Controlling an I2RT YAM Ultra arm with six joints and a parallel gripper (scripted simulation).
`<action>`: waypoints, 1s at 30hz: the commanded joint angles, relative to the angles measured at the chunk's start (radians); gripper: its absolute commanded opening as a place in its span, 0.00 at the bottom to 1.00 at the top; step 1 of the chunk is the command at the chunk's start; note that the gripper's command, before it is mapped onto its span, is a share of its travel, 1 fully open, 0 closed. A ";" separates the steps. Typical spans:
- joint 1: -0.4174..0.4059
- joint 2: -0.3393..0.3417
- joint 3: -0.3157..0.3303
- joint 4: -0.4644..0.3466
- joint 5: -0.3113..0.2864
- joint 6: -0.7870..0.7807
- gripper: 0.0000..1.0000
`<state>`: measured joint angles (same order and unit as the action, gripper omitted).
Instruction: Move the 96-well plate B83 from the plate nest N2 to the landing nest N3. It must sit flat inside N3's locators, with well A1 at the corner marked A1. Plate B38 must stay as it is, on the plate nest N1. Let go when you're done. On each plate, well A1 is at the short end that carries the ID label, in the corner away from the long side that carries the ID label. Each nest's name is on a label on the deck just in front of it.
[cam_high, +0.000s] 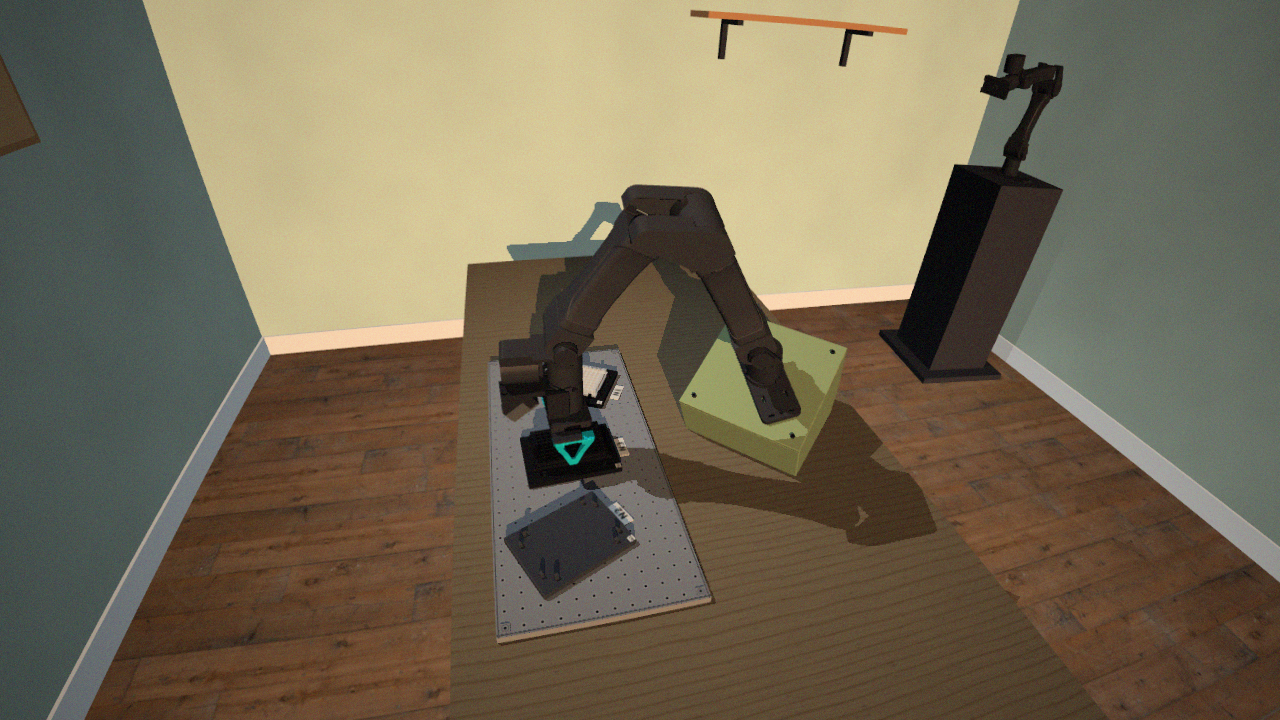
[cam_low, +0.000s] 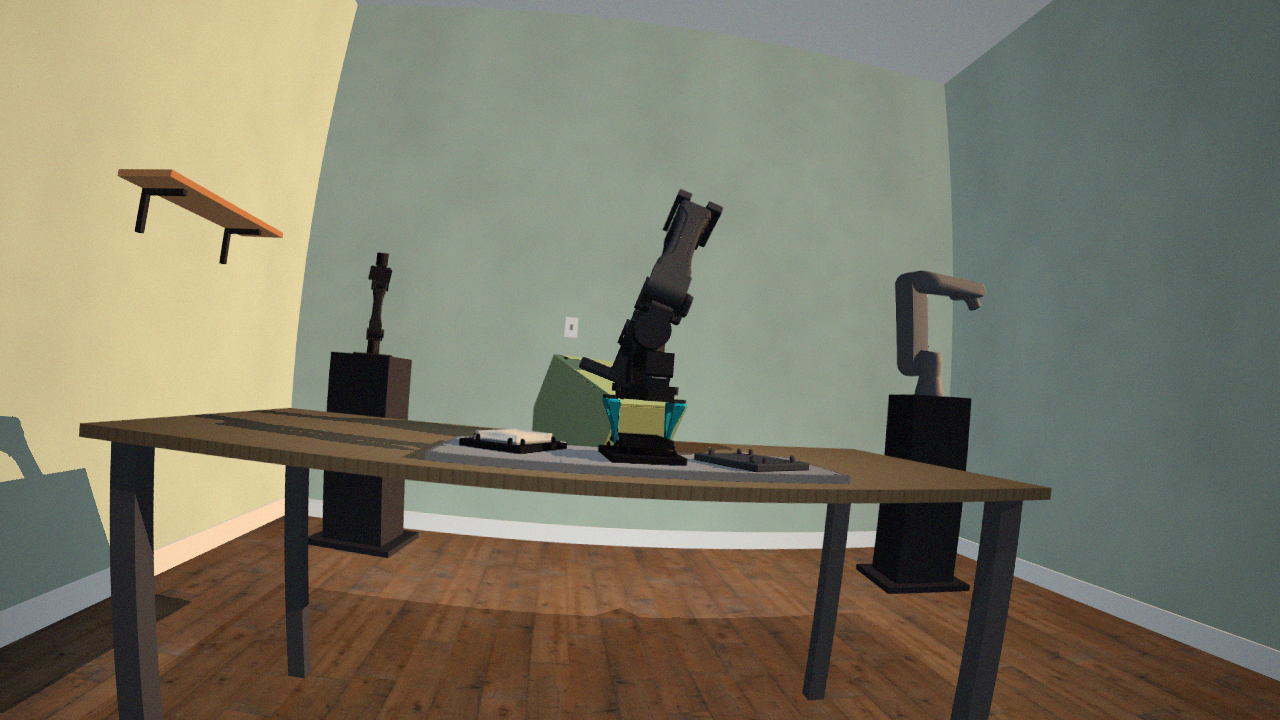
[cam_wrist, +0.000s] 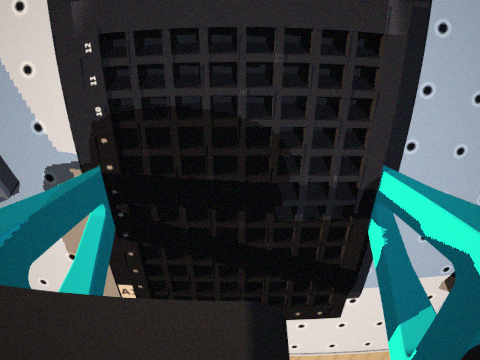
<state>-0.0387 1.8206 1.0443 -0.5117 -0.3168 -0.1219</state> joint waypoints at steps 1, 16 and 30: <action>-0.001 -0.006 0.002 0.004 0.000 0.001 0.00; 0.001 -0.002 -0.003 0.013 0.001 0.003 0.00; 0.003 0.002 -0.006 0.022 0.002 0.005 0.00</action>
<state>-0.0345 1.8290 1.0359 -0.4931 -0.3161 -0.1177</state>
